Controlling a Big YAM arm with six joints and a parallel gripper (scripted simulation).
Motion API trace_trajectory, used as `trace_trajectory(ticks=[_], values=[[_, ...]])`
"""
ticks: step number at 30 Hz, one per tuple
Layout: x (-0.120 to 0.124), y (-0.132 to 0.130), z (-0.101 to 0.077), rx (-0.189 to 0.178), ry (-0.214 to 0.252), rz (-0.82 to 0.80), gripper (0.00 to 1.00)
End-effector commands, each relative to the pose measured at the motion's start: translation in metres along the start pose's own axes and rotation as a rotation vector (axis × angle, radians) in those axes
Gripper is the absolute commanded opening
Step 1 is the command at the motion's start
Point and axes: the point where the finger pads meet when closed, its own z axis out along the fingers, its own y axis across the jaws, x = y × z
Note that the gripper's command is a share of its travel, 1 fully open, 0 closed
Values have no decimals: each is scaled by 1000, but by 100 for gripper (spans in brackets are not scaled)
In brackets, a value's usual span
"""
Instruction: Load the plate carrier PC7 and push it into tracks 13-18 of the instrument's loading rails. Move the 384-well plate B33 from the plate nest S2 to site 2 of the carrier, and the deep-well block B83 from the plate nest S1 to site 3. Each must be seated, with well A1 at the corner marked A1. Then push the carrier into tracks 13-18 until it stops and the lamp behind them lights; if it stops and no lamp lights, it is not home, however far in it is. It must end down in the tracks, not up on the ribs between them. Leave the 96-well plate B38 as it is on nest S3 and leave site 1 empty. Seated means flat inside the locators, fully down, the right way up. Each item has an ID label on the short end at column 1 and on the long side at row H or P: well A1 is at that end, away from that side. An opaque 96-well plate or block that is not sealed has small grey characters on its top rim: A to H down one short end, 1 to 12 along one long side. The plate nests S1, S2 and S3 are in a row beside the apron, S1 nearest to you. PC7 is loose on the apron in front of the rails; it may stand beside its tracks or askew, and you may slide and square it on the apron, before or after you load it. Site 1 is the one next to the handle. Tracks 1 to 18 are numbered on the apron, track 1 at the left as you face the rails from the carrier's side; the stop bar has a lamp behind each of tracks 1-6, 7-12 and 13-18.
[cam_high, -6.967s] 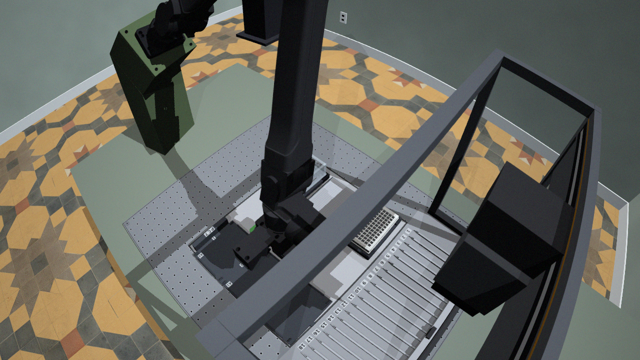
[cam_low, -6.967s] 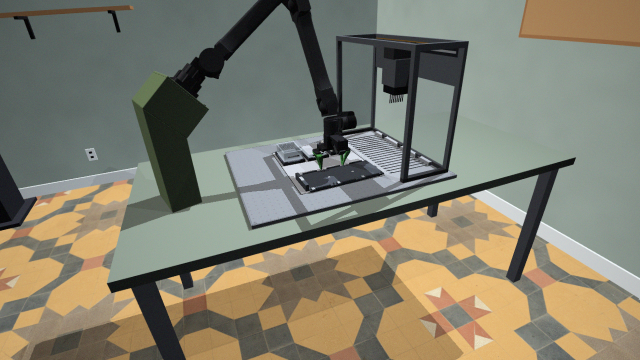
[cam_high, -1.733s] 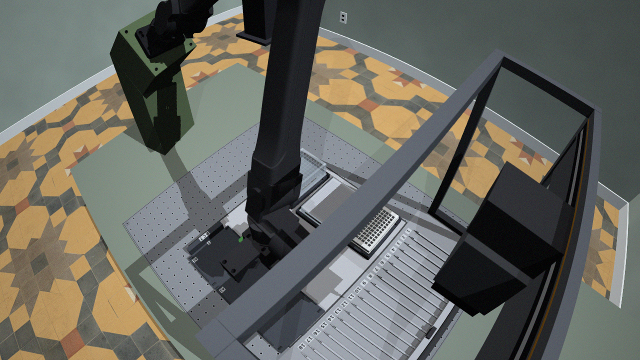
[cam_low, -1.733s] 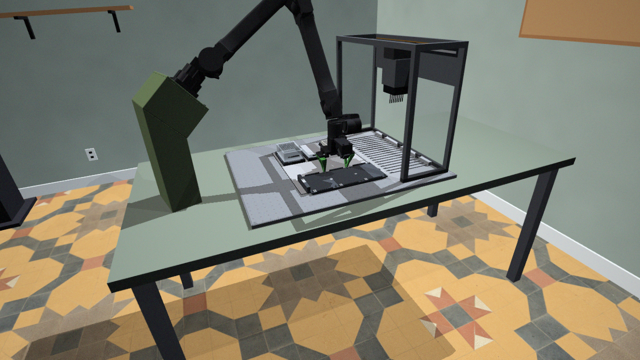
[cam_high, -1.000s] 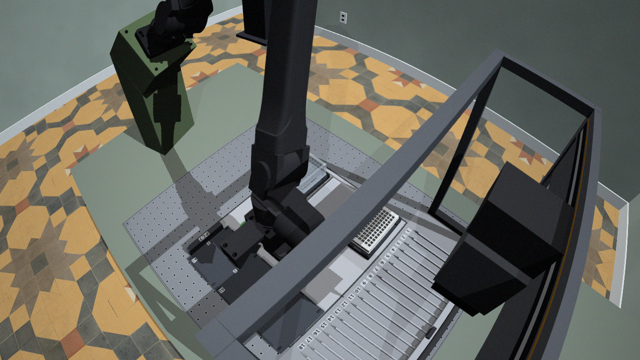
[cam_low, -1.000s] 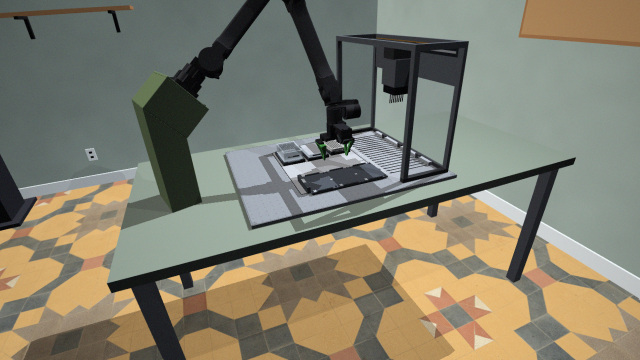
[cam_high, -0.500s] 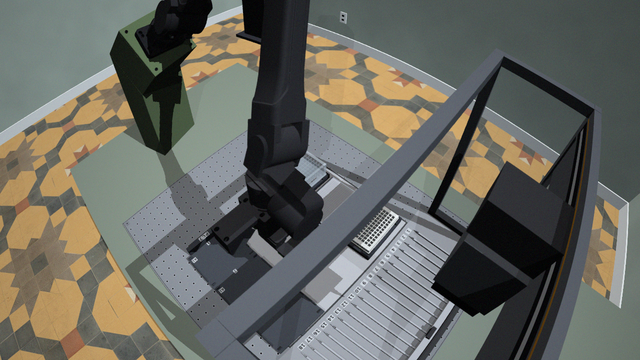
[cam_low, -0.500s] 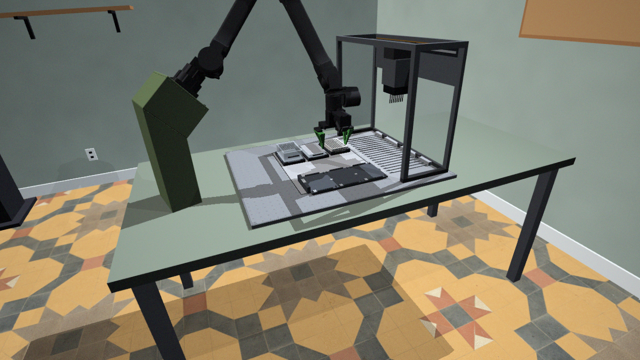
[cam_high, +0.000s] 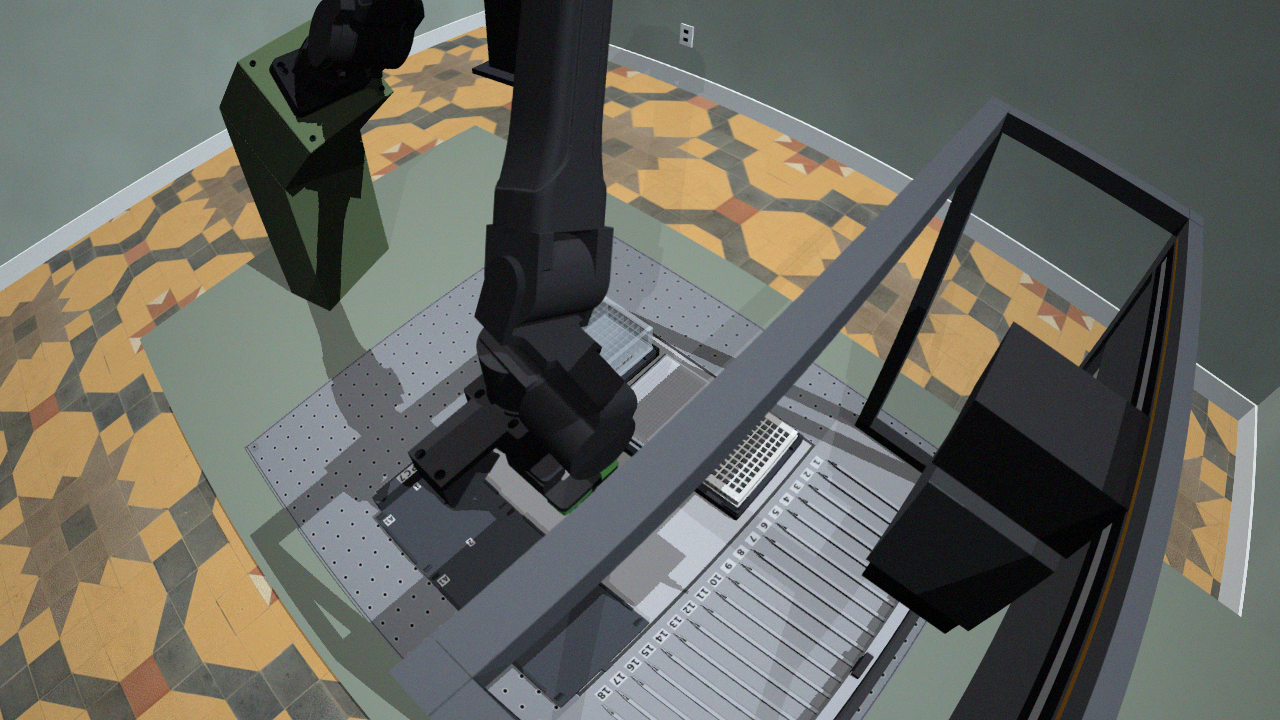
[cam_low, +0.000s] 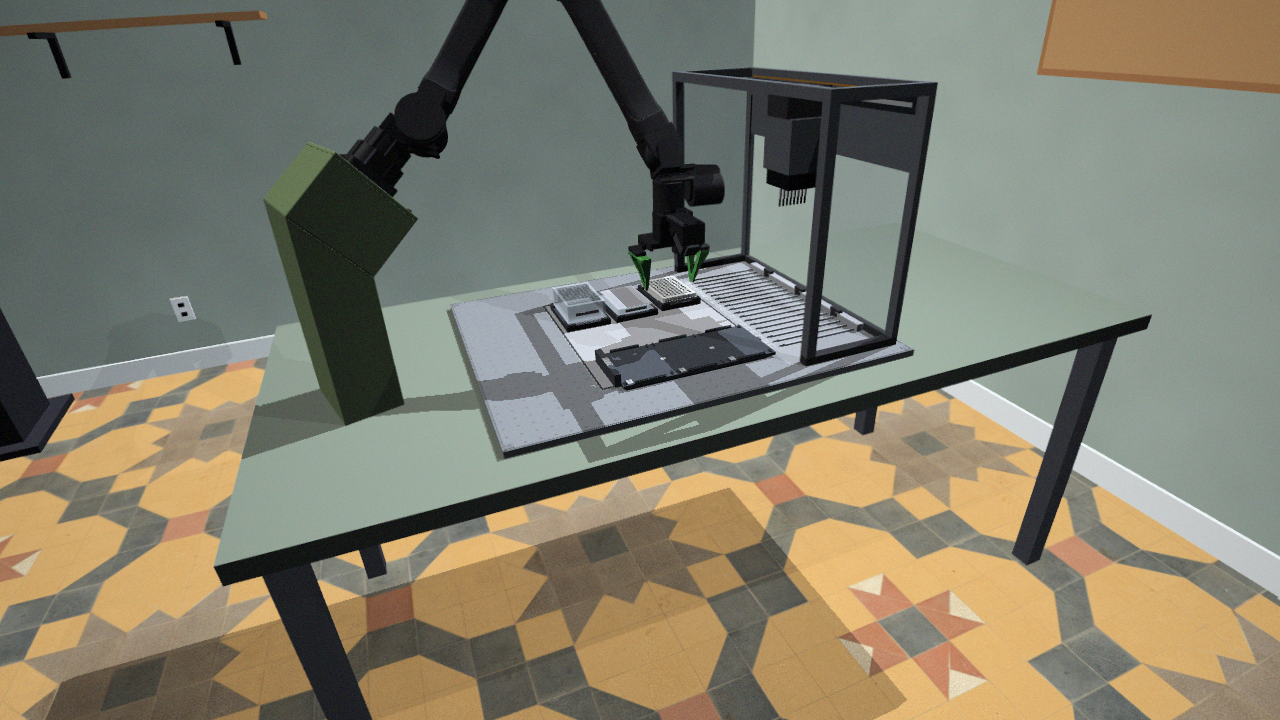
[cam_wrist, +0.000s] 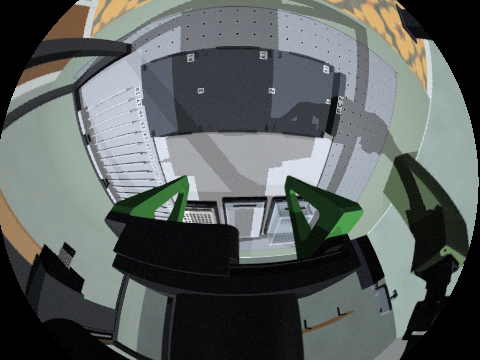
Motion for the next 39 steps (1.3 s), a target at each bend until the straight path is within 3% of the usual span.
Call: trace_trajectory(ticks=[1, 8, 11, 12, 24, 27, 28, 31, 33, 34, 36, 37, 39], values=[[-37, 10, -6, -12, -33, -3, 100], [-86, 10, -8, -13, -35, -3, 100], [-80, 11, -3, -8, -18, -18, 100], [-99, 9, -9, -13, -36, -2, 100], [-182, 8, -13, -14, -39, -2, 100], [-184, 8, -13, -14, -39, -2, 100], [-157, 15, -14, -19, -19, -35, 100], [-159, 20, -15, -32, -24, -46, 100], [-164, 10, -4, -11, -17, -29, 100], [-172, 11, -13, -22, -34, -12, 100], [-172, 11, -13, -22, -34, -12, 100], [-181, 8, -6, -21, -41, -9, 100], [-169, 16, 6, -22, -26, -17, 100]])
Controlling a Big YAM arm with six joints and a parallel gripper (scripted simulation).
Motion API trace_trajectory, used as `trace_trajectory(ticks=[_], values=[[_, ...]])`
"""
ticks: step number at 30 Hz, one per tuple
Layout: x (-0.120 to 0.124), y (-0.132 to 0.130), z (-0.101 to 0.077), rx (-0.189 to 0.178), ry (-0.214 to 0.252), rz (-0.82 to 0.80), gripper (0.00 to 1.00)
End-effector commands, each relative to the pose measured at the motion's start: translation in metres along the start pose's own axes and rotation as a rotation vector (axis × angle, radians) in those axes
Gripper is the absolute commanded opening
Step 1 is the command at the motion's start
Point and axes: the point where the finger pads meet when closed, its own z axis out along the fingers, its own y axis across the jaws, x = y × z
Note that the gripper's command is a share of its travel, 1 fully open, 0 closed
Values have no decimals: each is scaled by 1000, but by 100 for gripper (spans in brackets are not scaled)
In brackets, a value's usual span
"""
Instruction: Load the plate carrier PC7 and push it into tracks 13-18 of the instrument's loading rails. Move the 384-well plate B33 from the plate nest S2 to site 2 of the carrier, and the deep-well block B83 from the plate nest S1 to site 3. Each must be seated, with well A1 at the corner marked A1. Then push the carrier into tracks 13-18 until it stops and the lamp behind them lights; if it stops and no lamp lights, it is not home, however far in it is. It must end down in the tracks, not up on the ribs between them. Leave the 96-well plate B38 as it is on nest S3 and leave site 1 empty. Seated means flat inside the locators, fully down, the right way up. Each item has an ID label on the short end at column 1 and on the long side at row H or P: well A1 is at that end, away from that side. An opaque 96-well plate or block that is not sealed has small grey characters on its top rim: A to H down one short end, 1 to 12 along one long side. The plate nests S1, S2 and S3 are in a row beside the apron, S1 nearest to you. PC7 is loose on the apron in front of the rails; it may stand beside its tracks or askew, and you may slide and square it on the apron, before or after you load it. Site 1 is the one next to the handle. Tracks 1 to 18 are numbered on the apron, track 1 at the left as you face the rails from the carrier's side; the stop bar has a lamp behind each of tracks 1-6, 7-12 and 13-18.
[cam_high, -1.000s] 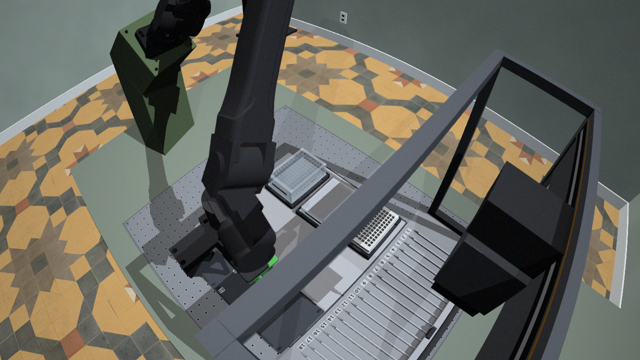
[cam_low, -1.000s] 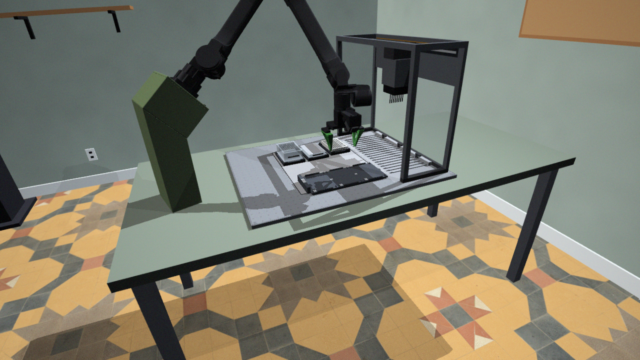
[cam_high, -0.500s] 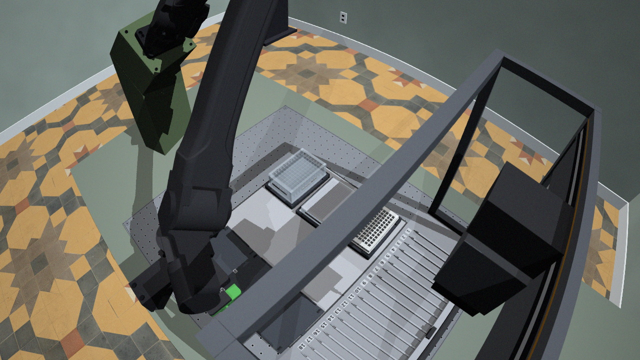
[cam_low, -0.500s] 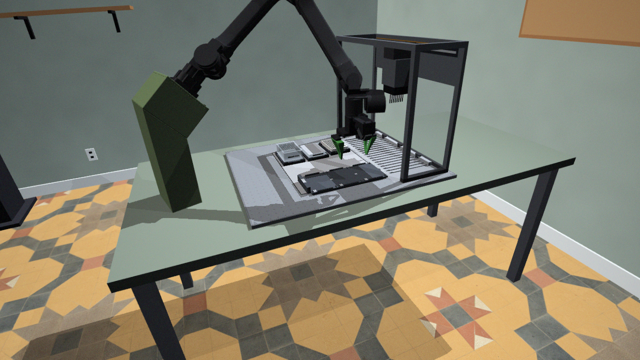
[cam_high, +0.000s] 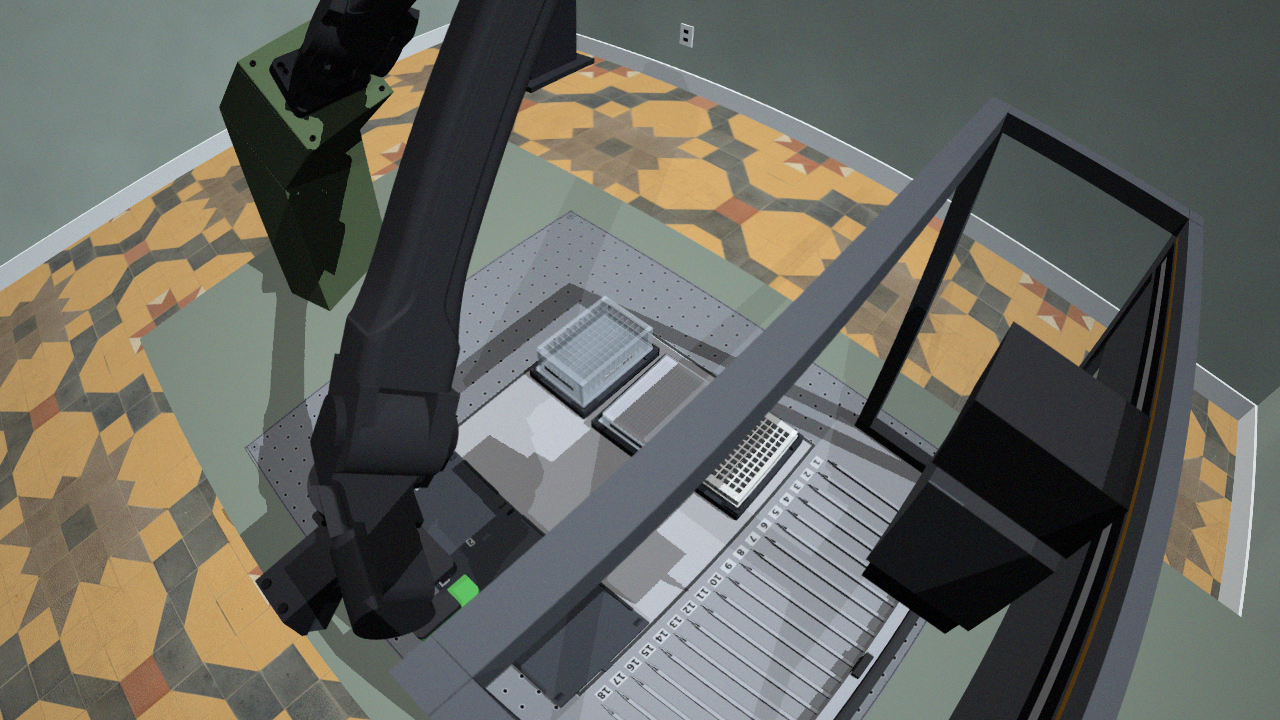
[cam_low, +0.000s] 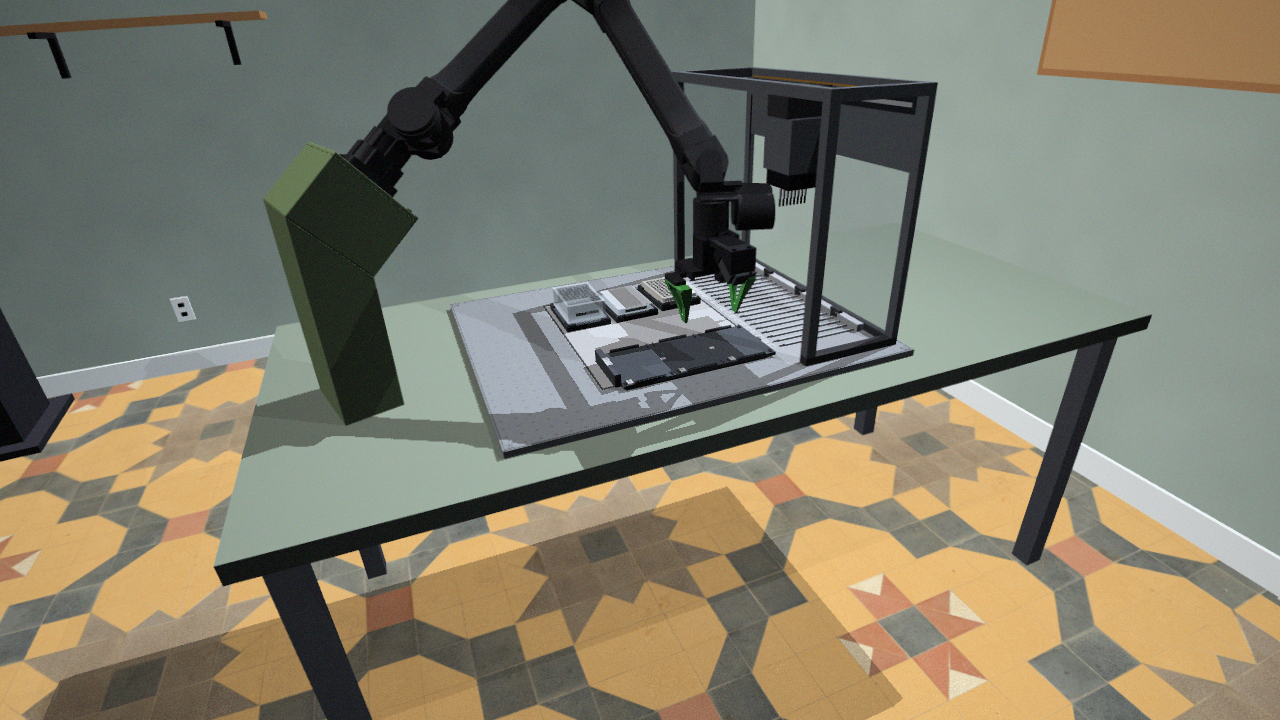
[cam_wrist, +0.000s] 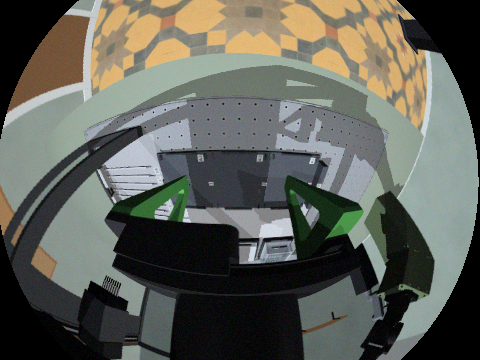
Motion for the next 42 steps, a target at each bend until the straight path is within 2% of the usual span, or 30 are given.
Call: trace_trajectory(ticks=[1, 5, 20, 22, 23, 25, 37, 39, 40, 42], values=[[-2, 13, 12, -16, -5, -11, 100], [-2, 13, 17, -16, -4, -10, 100], [-1, 11, 58, -14, -3, -8, 100], [-1, 11, 58, -14, -3, -8, 100], [-11, 9, 55, -18, -16, 5, 100], [-1, 11, 66, -14, -2, -7, 100], [0, 9, 99, -13, -1, -6, 100], [0, 9, 99, -13, -1, -6, 100], [-21, 5, 89, -20, -27, 18, 100], [-17, 17, 78, -38, -32, 6, 100]])
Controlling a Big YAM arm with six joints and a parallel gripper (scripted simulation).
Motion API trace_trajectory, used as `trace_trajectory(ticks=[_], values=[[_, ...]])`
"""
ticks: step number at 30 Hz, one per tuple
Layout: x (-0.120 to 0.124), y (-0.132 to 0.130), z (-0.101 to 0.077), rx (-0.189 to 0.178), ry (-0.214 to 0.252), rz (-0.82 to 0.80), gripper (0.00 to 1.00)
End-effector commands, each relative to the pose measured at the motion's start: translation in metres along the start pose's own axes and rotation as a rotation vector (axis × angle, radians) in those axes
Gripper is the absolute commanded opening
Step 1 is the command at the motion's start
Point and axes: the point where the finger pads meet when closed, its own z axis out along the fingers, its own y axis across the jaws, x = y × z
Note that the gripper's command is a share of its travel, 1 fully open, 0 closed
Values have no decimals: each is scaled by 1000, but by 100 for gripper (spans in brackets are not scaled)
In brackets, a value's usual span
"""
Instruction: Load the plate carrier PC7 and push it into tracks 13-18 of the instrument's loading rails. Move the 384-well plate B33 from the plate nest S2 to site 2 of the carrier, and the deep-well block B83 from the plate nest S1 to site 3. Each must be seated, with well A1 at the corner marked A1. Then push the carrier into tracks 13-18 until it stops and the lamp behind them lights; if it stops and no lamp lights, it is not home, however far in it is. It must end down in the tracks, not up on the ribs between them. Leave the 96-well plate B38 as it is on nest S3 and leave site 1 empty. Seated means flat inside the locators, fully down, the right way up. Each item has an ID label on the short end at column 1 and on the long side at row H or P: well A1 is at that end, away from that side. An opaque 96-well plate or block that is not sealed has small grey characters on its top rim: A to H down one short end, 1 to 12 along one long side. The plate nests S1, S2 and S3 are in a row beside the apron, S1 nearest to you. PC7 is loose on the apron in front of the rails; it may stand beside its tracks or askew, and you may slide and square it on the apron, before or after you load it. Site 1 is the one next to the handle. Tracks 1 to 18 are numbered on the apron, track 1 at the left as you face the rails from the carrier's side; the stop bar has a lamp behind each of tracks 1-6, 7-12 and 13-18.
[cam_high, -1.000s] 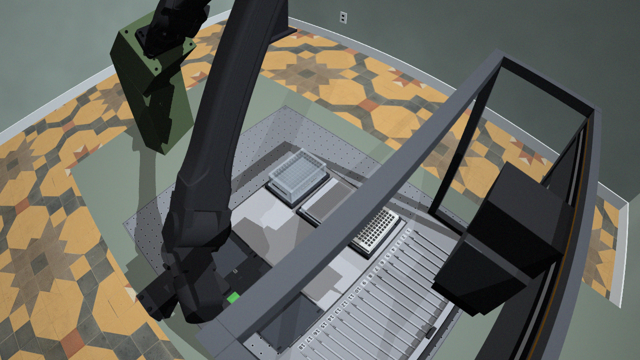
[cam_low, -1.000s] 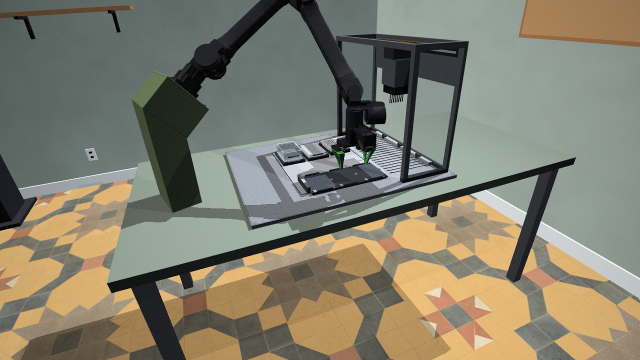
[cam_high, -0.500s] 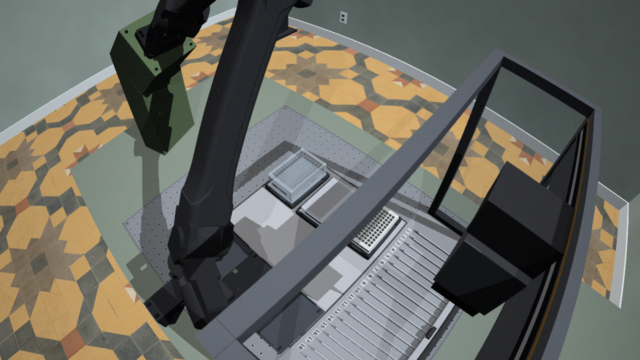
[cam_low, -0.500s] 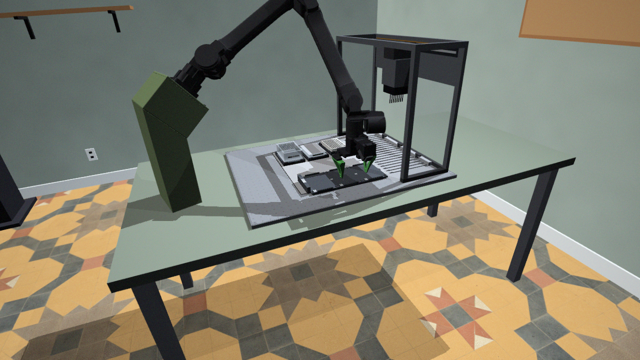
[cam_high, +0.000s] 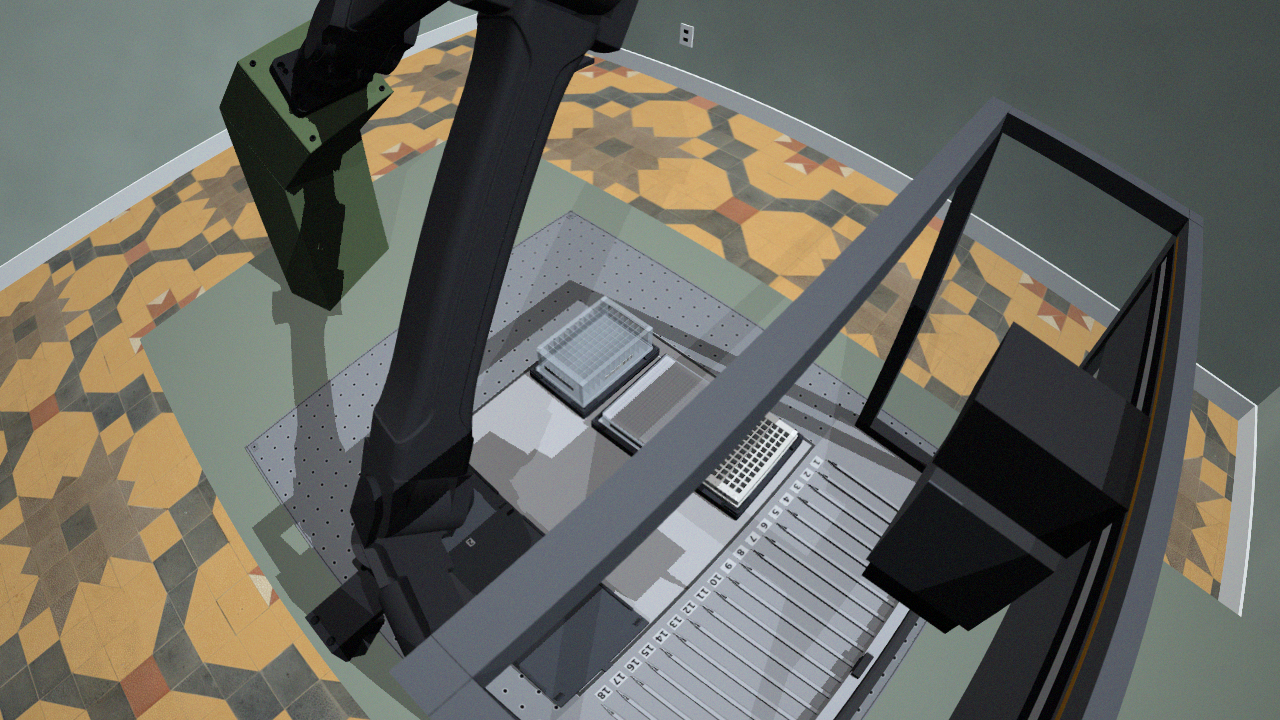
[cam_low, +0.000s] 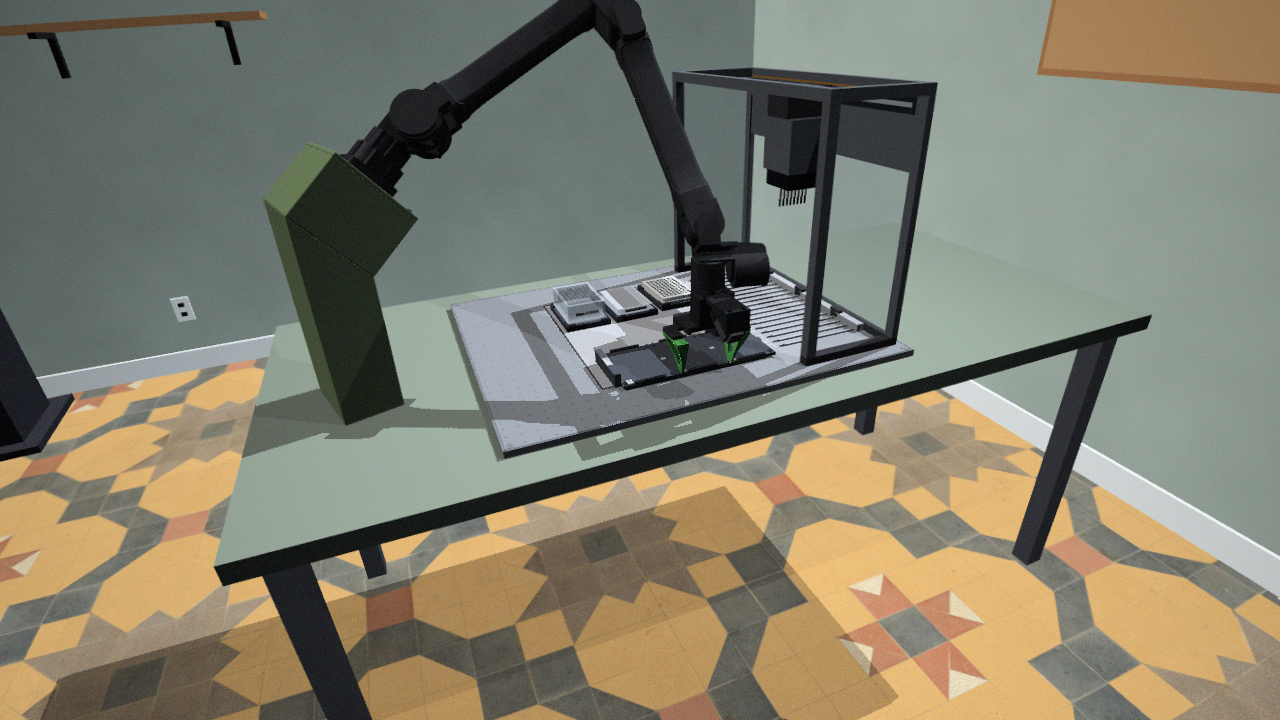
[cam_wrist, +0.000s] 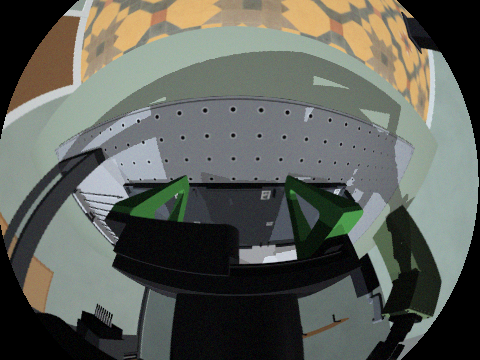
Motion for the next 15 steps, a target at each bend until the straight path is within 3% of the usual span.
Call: trace_trajectory(ticks=[1, 3, 15], values=[[-14, 20, -10, -42, -30, -1, 100], [-1, 15, 5, -25, -9, -9, 100], [-2, 14, 14, -20, -9, -8, 100]])
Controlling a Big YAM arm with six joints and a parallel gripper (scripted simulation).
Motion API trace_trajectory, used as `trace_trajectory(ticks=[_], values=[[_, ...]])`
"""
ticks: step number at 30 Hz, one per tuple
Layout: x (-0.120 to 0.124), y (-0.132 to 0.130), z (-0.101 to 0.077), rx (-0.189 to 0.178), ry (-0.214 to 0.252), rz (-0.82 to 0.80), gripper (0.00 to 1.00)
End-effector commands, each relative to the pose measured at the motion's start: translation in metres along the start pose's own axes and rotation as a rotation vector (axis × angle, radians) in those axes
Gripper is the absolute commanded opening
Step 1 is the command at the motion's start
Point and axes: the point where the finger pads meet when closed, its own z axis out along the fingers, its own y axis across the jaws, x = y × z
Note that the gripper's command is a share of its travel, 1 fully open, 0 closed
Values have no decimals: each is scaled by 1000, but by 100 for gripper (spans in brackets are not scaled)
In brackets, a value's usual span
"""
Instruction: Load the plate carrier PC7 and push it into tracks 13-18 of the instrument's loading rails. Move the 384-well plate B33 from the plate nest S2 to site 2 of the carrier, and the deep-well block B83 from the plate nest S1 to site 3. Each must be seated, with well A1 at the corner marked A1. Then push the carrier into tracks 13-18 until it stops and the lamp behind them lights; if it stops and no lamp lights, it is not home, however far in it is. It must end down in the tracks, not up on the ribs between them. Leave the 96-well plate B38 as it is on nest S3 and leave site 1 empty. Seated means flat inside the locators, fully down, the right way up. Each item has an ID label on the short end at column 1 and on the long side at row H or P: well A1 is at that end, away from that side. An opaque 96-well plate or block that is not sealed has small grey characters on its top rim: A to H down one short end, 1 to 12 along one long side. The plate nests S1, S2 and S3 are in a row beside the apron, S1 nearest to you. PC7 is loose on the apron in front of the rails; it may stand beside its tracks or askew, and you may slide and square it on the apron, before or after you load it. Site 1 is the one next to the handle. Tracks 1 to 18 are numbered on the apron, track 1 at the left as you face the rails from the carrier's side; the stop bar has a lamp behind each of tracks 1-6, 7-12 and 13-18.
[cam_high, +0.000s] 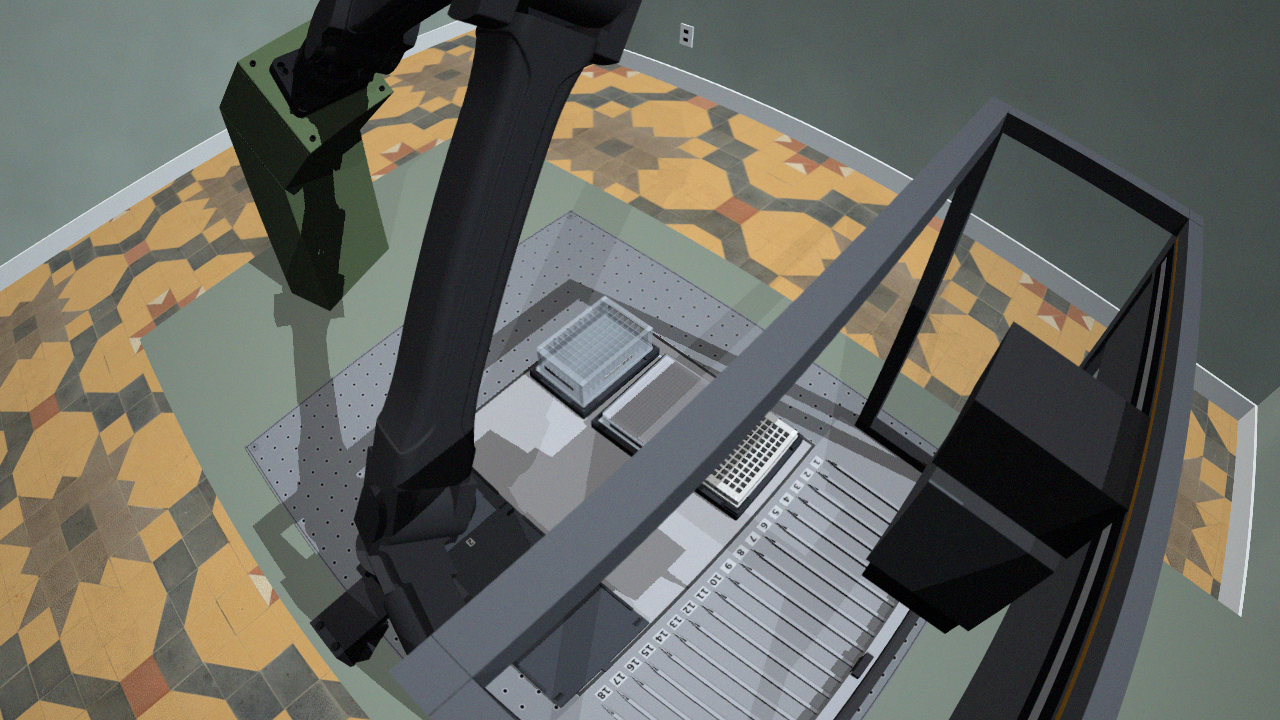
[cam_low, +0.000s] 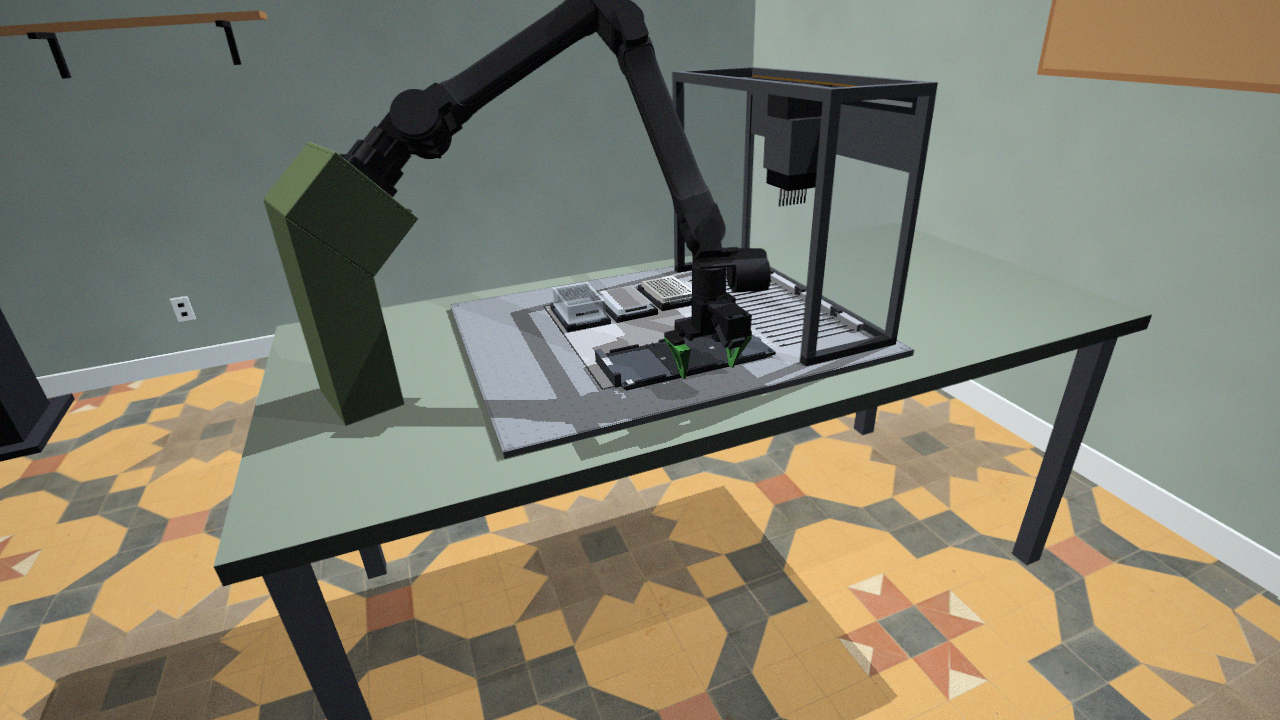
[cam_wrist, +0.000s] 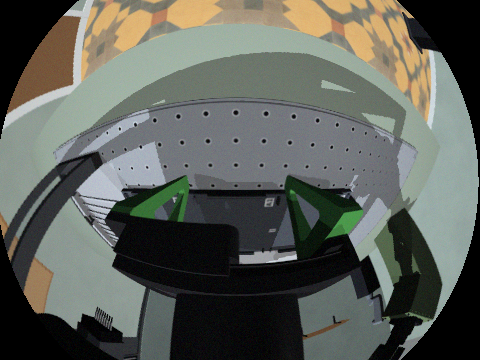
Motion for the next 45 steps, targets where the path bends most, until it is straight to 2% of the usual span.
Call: trace_trajectory(ticks=[1, 7, 8, 9, 19, 25, 31, 33, 34, 37, 41, 45], values=[[-1, 12, 5, -18, -6, -8, 100], [-1, 13, 11, -20, -7, -8, 100], [-4, 12, 9, -19, -10, -5, 100], [-5, 12, -1, -21, -15, -6, 100], [5, 17, 7, -26, -6, -44, 100], [4, 18, -2, -33, -15, -30, 100], [10, 12, 3, -21, -7, -22, 100], [10, 12, 3, -21, -7, -22, 100], [3, 10, -1, -22, -16, -15, 100], [9, 15, -2, -30, -12, -23, 100], [14, 13, 3, -23, -6, -24, 100], [13, 16, -1, -30, -11, -25, 100]])
